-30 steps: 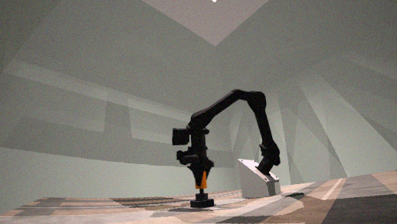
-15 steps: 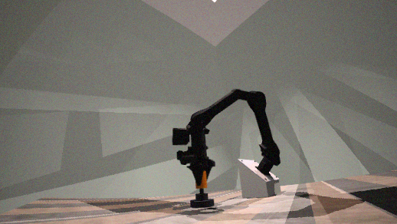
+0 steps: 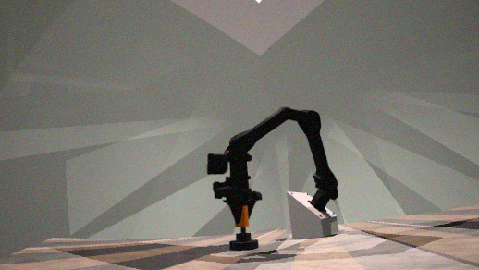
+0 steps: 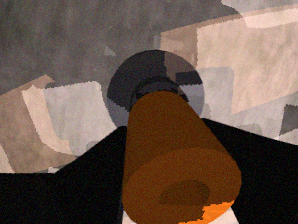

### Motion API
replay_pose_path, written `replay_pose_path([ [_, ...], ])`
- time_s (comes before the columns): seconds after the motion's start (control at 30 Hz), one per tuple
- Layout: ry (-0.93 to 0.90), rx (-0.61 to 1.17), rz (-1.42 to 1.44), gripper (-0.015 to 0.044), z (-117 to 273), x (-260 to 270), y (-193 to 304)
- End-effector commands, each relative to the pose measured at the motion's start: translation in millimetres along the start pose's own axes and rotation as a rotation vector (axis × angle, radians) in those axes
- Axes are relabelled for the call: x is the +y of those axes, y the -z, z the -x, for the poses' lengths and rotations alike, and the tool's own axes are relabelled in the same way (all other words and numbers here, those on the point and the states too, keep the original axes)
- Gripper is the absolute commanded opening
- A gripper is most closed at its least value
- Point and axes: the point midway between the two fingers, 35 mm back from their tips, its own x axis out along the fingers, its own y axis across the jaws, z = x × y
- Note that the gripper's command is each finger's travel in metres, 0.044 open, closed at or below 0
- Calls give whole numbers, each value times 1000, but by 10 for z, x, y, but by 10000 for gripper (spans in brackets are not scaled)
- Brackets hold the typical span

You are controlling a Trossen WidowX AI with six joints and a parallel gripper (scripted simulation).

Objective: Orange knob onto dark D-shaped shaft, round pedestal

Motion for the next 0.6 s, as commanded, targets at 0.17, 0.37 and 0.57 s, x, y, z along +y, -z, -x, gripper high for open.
replay_pose_path([
  [0.17, 1, -4, -7, 0, 6, -30, 3],
  [0.37, 1, -4, -7, 0, 34, -17, 7],
  [0.57, 1, -4, -7, 0, 37, 1, -1],
])
